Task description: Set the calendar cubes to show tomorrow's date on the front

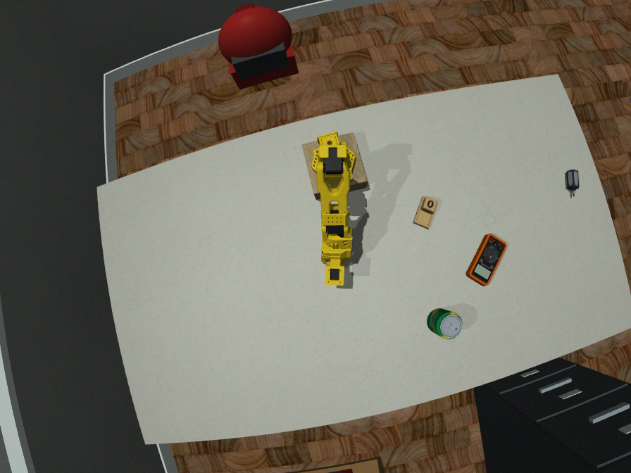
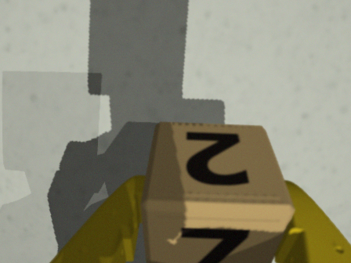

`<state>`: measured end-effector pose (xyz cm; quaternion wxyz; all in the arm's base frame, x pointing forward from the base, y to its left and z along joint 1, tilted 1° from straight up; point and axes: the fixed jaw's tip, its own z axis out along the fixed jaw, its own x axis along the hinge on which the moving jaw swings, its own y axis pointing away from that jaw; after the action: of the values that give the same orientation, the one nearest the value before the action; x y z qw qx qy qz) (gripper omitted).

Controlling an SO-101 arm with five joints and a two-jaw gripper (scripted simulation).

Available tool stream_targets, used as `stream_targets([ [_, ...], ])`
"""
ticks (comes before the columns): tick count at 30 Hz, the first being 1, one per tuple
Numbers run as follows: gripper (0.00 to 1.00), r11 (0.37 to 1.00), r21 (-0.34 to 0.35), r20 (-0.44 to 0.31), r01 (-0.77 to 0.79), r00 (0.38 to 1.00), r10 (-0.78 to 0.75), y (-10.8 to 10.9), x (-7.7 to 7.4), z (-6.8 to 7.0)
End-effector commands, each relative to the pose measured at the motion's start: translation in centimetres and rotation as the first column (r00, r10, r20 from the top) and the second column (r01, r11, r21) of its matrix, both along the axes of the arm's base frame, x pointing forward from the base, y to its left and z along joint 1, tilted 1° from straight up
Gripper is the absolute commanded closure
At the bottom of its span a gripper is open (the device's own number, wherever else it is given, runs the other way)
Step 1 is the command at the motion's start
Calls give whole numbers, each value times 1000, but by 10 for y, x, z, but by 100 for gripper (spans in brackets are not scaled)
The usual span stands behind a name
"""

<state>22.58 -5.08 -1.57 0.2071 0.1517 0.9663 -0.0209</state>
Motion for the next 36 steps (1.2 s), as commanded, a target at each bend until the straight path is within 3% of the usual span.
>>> stream_targets([
  [1, 100, 1000, -26, 96, -10, 995, 12, 0, 6, 2],
  [15, 100, 996, -92, 325, -1, 945, 31, 0, 5, 6],
  [36, 100, 993, -114, 397, 5, 917, 40, -1, 9, 4],
])
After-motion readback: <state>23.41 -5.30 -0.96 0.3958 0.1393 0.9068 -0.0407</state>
